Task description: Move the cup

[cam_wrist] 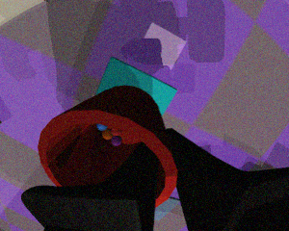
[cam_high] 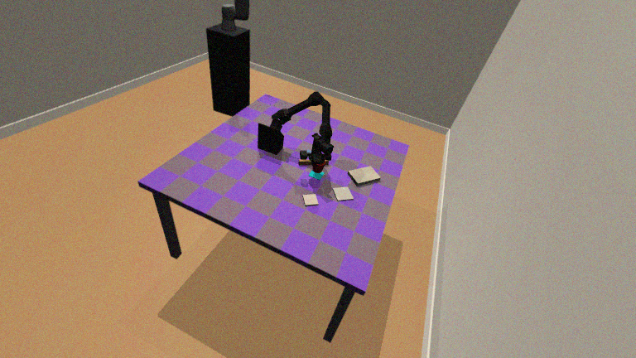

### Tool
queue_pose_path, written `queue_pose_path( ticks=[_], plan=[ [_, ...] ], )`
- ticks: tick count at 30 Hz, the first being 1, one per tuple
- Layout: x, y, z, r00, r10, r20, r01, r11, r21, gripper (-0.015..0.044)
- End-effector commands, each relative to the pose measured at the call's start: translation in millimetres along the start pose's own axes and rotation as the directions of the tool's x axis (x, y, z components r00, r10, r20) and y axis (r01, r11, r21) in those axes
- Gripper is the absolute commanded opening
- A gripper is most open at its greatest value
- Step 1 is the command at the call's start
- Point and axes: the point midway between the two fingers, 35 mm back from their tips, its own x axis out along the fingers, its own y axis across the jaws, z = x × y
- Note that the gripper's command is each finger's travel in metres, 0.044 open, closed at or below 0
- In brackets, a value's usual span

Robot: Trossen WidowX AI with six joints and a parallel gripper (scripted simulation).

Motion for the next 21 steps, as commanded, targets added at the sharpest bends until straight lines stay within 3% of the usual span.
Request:
queue_pose_path(
  ticks=[1,21],
  plan=[
    [10,-2,-1,1.0,-0.002,-0.009,0.002,1.0,0.009,0.0],
    [27,-2,-1,1.0,-0.002,-0.005,0.002,1.0,0.001,0.0]
  ],
)
